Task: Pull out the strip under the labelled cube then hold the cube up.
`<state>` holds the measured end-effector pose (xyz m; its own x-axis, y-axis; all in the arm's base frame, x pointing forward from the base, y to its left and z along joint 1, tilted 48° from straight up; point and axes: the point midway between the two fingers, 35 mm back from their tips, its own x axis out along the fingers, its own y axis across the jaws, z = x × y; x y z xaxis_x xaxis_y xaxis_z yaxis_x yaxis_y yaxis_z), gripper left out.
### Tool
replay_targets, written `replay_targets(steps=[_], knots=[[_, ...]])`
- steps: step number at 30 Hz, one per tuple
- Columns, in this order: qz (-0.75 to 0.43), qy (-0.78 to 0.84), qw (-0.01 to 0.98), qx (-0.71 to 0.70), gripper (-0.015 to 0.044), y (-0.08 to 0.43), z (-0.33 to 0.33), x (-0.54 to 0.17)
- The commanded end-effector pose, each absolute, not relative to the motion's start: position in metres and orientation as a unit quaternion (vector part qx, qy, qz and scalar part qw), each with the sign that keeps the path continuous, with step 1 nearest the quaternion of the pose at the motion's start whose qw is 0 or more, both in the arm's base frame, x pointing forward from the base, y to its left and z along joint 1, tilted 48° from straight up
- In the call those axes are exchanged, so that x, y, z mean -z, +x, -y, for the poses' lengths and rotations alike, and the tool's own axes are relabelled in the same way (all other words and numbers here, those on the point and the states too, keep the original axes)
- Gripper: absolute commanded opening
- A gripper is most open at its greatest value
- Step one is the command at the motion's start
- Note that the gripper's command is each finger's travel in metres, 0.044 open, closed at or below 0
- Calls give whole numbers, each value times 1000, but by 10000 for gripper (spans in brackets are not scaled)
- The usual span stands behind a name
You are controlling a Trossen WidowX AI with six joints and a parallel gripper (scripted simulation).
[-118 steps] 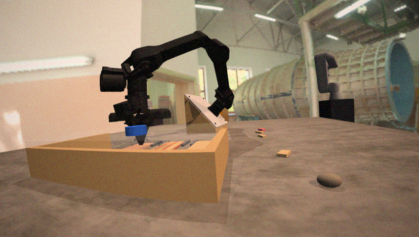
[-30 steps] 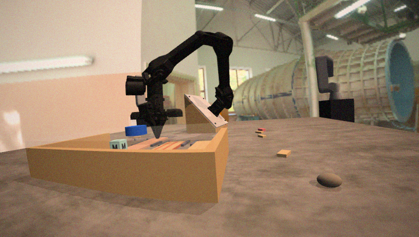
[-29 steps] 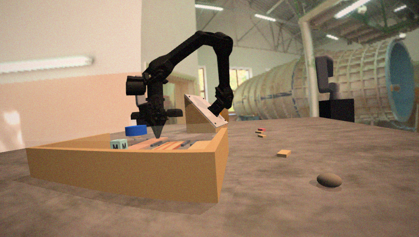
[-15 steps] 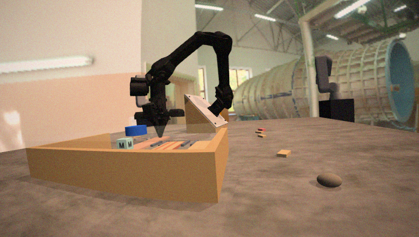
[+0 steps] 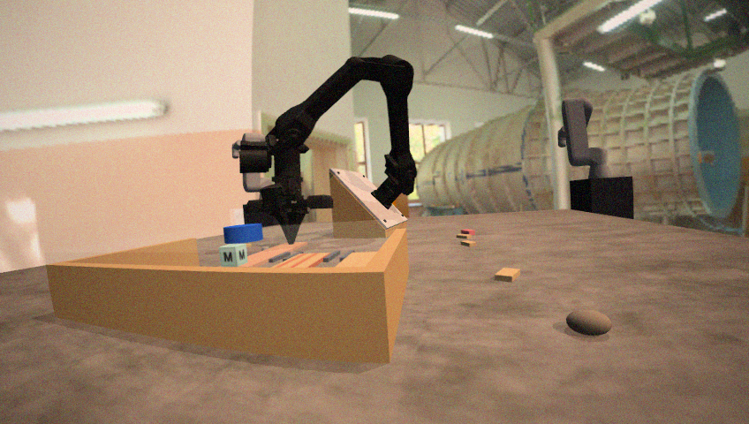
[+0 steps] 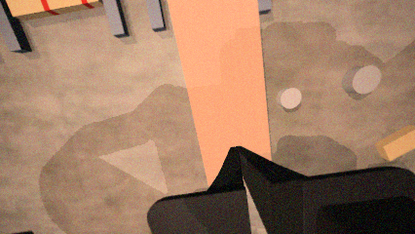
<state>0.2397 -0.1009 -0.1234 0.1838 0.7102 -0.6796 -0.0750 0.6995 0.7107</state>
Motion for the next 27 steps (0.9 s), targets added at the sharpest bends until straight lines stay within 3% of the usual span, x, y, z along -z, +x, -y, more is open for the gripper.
replay_targets(steps=[1,27], knots=[[-586,274,709,-280,0,228,93,126],[-586,274,709,-280,0,217,92,128]])
